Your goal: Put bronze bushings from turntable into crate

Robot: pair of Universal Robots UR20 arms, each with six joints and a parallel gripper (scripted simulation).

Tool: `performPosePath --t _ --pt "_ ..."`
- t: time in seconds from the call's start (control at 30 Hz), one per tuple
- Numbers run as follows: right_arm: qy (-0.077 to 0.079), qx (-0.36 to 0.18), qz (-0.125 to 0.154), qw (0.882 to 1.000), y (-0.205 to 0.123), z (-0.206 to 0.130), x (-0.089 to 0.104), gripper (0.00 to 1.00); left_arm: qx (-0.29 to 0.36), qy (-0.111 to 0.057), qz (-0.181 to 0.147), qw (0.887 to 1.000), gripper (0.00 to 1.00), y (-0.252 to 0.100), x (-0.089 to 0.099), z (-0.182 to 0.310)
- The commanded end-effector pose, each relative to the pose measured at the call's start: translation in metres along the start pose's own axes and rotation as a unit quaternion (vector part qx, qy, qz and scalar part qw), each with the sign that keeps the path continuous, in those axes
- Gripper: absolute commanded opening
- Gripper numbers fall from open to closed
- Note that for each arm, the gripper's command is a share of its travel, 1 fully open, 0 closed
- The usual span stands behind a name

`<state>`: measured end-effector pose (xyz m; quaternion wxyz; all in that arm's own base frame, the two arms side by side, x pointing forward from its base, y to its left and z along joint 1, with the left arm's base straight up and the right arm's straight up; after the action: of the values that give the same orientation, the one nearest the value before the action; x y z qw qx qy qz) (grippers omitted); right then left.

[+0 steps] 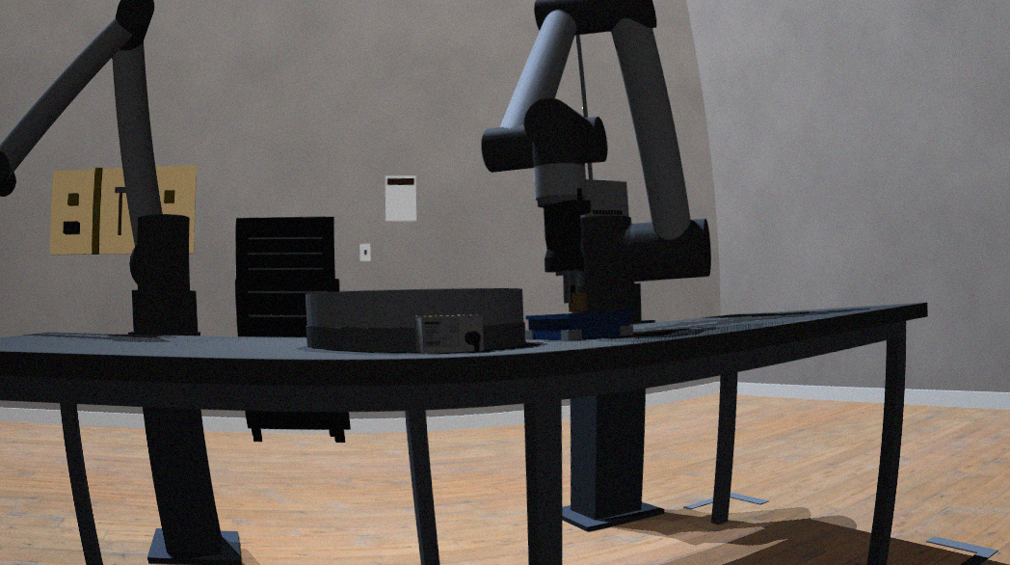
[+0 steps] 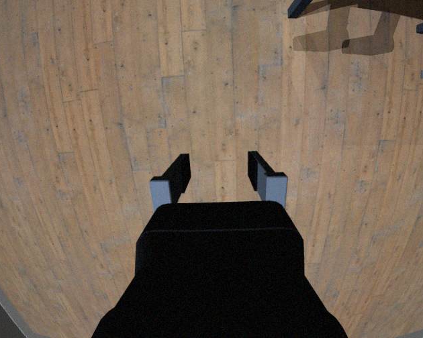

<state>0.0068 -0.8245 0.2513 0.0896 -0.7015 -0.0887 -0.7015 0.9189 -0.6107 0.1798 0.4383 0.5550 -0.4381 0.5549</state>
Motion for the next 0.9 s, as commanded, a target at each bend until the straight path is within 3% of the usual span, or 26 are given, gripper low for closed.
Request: performPosePath --t 0.0,0.87 --pt "0.0 0.0 -0.001 1.0 0.0004 0.0 0.0007 1.0 0.0 0.001 0.0 1.0 0.0 -0.0003 0.001 0.0003" --pt "0.0 0.0 -0.001 1.0 0.0004 0.0 0.0007 1.0 0.0 0.001 0.0 1.0 0.0 -0.0003 -0.009 0.0003"
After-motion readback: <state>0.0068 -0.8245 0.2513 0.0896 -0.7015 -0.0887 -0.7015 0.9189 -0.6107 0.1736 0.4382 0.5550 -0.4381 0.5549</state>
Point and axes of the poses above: on each arm, the point where the finger pads meet when closed, its own x axis back along the fingers, its own z axis across the jaws, y = z × x, the point moved 9 cm from there along x, back along the fingers, and after that the axes turned 14 degrees about x, right-handed, at the moved point
